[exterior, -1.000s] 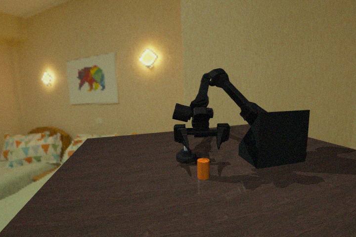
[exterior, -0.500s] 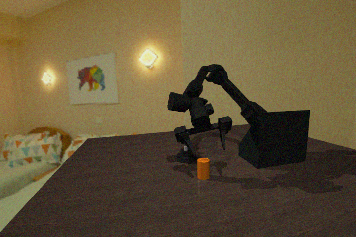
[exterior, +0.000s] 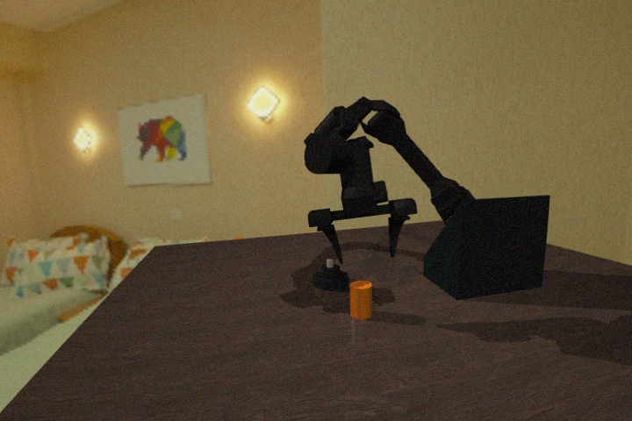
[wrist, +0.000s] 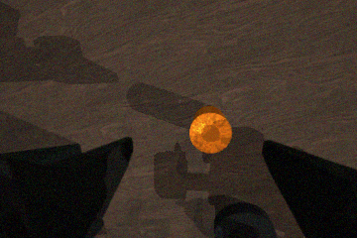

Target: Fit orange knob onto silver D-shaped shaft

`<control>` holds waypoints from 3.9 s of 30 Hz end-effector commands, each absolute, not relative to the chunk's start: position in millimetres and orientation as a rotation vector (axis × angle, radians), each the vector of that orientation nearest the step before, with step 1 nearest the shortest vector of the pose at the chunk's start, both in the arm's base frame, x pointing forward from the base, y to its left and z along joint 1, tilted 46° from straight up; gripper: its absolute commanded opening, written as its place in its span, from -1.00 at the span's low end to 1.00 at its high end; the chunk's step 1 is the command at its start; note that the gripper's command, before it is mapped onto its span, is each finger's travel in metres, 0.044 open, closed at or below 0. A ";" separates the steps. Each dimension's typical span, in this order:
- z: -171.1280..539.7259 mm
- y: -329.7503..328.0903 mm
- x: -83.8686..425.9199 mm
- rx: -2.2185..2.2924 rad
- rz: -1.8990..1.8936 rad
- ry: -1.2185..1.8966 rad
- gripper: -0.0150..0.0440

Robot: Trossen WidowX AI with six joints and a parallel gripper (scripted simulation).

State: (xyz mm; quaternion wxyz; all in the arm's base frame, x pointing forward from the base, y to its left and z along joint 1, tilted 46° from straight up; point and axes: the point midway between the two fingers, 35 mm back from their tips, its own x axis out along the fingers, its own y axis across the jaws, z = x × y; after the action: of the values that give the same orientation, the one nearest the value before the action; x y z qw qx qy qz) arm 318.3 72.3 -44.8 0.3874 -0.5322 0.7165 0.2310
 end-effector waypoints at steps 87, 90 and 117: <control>-77.3 36.2 322.3 -0.161 -1.034 1.287 1.00; -80.7 32.7 322.1 -0.161 -1.035 1.287 1.00; -110.3 1.5 317.7 -0.164 -1.036 1.285 1.00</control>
State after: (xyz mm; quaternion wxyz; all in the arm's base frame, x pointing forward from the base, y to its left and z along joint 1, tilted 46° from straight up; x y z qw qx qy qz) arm 320.8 7.9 -105.7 0.6775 -0.0683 0.5698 -0.4600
